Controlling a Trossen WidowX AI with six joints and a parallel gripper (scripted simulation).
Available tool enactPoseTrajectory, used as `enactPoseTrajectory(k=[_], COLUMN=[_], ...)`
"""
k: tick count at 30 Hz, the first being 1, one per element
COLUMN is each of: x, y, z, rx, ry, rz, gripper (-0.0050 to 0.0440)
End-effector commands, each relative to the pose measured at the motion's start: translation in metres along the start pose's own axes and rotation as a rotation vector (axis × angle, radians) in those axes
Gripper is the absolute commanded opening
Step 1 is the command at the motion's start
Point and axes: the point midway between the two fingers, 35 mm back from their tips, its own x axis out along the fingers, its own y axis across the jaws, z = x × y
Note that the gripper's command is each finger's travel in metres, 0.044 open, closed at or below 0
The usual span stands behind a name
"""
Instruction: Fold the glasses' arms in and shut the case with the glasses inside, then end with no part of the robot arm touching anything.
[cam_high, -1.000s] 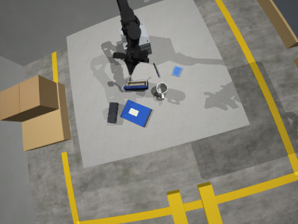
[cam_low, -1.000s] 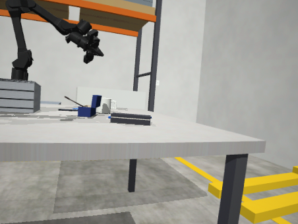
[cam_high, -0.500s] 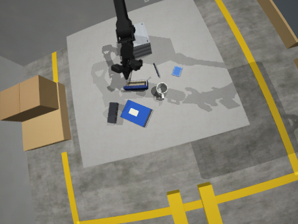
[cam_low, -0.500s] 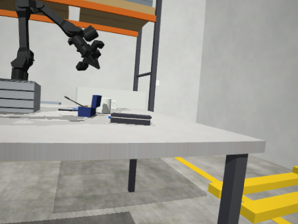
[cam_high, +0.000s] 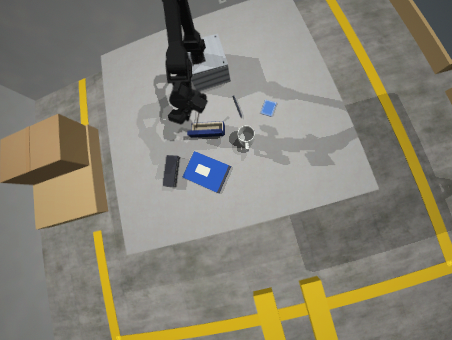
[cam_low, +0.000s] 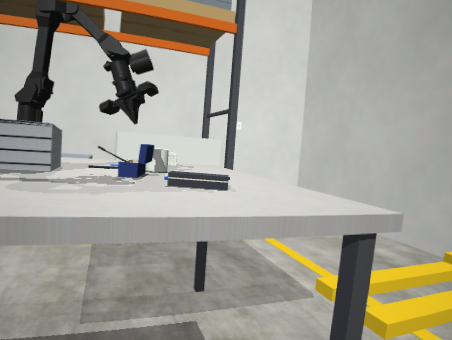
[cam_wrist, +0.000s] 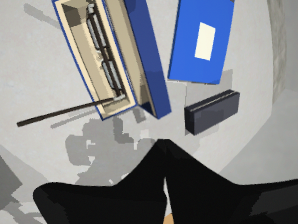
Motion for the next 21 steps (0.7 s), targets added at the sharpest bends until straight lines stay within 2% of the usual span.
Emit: enactPoseTrajectory(k=[1,3,14,21], x=[0.012,0.012,0.039,0.043], y=[0.009,0.009,0.053,0.058], z=[-0.011,-0.011,-0.046,-0.049], rx=[-0.066,-0.066,-0.251,-0.264], ry=[-0.009,-0.009,-0.119,-0.136], rz=[0.093,0.093,0.389,0.413], gripper=[0.0000,0.0000,0.0000,0.0000])
